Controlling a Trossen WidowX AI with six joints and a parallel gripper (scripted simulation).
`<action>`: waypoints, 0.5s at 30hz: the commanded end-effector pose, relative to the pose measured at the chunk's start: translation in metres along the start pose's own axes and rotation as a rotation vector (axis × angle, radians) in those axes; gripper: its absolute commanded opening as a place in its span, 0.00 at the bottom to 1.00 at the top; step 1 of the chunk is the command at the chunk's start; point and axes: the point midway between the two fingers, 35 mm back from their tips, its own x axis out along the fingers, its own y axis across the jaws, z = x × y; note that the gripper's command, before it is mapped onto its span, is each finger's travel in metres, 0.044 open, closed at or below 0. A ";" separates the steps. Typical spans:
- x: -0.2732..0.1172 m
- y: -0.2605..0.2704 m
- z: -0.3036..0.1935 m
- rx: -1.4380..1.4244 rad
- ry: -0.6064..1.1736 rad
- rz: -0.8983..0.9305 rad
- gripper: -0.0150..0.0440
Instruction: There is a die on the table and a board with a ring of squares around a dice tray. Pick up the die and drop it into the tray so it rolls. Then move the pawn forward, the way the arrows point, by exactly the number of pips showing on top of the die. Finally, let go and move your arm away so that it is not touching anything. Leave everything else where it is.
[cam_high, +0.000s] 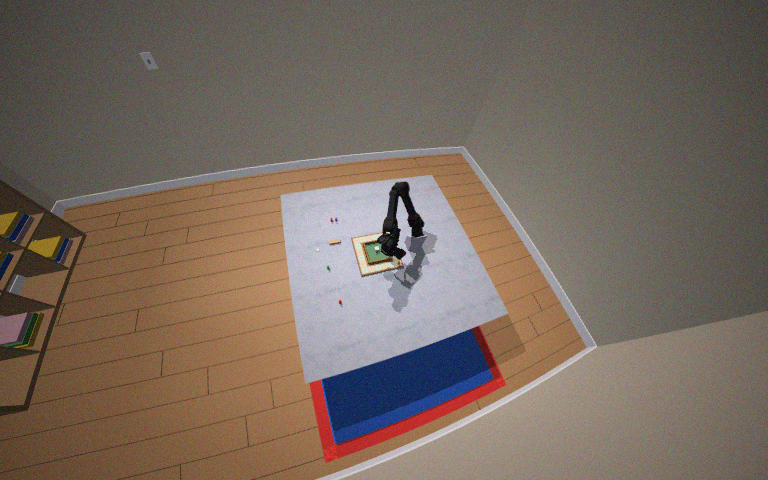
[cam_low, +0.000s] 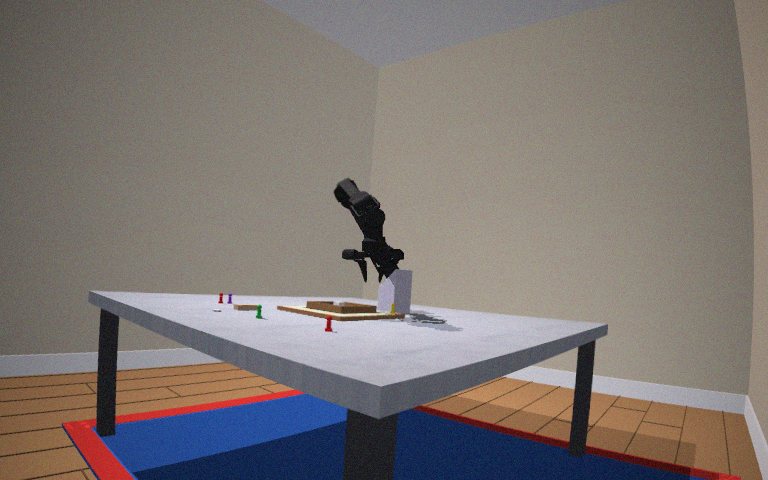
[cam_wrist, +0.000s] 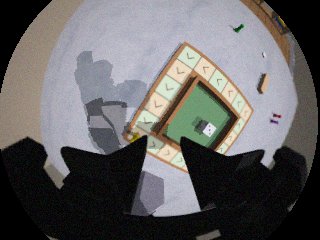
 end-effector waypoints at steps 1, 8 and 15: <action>0.027 0.053 -0.035 0.643 0.036 -0.058 0.59; 0.032 0.062 -0.043 0.859 0.025 -0.076 0.59; 0.032 0.062 -0.043 0.859 0.025 -0.076 0.59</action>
